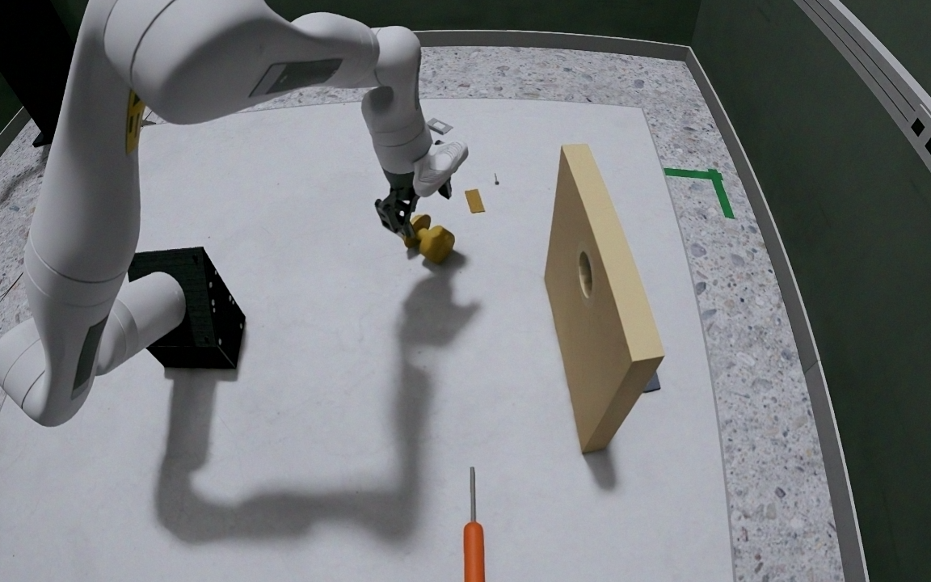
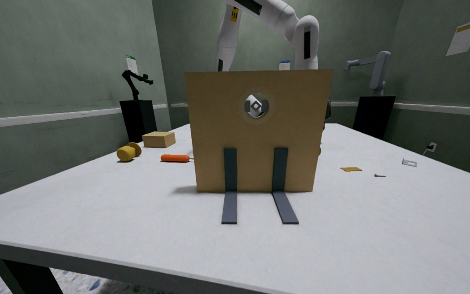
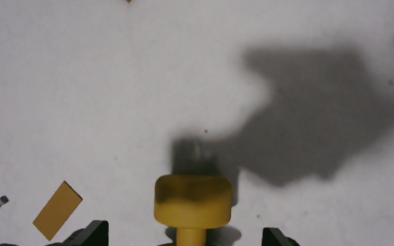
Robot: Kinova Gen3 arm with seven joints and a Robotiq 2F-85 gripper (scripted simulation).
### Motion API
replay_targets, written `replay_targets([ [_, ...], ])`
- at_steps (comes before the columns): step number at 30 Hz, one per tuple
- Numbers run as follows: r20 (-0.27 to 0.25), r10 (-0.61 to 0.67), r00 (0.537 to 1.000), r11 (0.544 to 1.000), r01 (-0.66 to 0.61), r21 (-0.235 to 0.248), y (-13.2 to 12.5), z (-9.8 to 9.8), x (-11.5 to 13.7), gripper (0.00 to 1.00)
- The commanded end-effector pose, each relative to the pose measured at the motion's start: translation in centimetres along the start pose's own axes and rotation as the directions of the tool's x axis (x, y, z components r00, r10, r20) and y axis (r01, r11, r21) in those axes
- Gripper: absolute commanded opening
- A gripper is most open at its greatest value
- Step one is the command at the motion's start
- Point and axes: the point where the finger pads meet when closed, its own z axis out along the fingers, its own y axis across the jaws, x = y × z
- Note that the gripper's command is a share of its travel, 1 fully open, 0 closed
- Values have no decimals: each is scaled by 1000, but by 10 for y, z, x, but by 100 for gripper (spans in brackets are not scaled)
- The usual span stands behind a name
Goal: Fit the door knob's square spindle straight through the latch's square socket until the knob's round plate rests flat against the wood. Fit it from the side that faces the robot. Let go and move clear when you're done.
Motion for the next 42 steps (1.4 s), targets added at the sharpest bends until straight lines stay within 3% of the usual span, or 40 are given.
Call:
replay_targets([
  [1,4,-4,1000,1000,4,-1,4,5,1,90],
  [42,4,-4,1000,1000,4,-1,4,52,1,90],
])
